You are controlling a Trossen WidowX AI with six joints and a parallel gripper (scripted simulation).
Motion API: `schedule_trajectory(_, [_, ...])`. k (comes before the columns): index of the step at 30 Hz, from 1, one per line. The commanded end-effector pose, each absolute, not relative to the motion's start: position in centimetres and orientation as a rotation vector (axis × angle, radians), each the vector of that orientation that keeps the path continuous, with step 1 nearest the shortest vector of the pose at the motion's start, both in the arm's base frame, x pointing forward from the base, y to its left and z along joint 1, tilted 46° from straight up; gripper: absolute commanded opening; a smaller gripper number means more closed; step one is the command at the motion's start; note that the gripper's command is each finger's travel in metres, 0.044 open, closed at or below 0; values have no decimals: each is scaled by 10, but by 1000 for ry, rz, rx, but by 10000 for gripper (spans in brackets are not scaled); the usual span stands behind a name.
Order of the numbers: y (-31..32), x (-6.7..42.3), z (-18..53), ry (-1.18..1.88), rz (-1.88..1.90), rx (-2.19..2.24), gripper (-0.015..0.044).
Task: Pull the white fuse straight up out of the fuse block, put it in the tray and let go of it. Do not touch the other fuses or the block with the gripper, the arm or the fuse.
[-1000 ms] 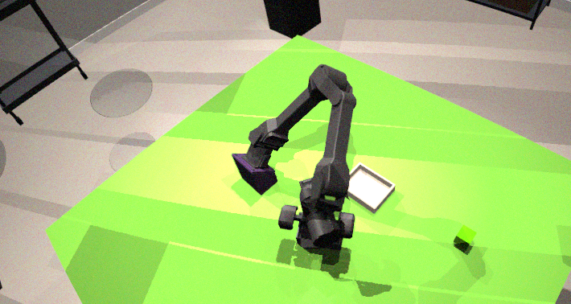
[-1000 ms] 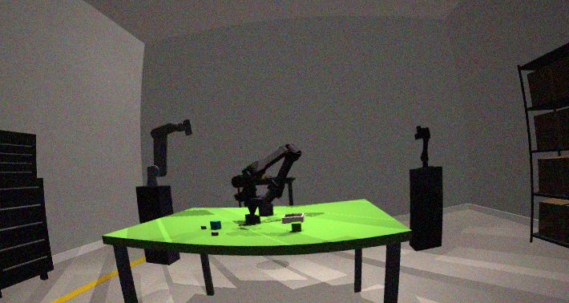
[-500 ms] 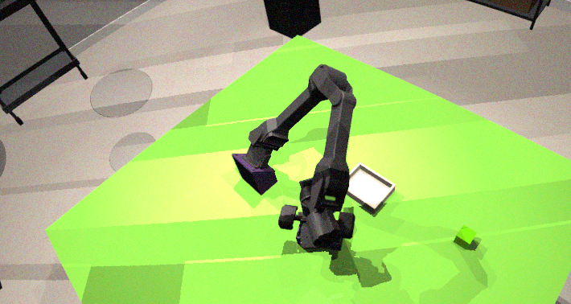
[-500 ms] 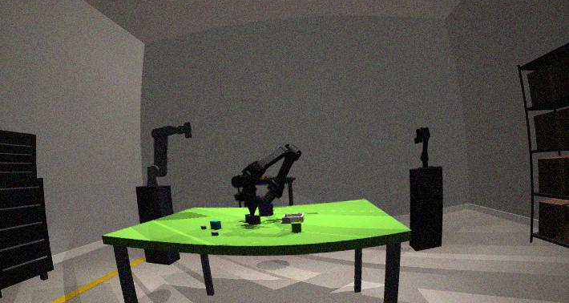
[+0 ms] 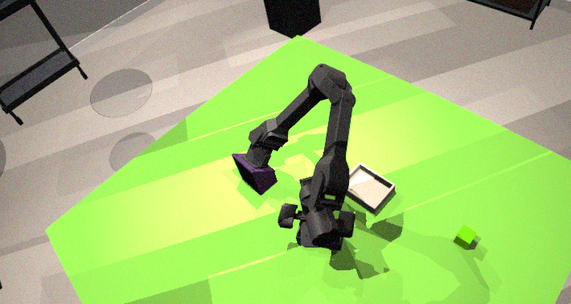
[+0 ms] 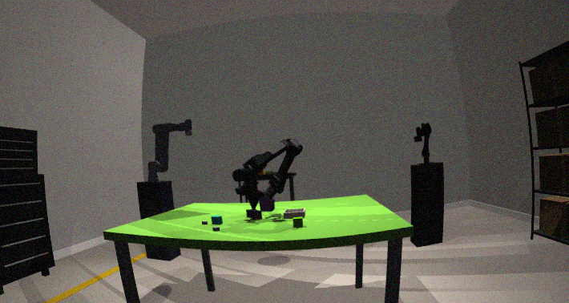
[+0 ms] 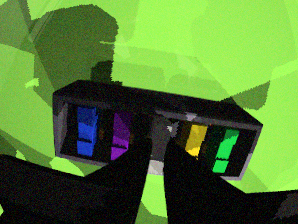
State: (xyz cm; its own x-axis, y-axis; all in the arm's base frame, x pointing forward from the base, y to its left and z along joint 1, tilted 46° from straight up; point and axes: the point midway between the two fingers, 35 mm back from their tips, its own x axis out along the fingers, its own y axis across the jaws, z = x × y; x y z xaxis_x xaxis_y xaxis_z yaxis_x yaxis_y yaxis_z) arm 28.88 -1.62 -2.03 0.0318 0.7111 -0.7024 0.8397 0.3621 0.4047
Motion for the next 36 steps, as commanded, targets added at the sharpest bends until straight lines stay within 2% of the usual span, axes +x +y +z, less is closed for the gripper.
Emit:
schedule_trajectory(1, [-19,289,-18,1708,-176,1383,0])
schedule_trajectory(36, [-32,289,-6,1707,-178,1385,0])
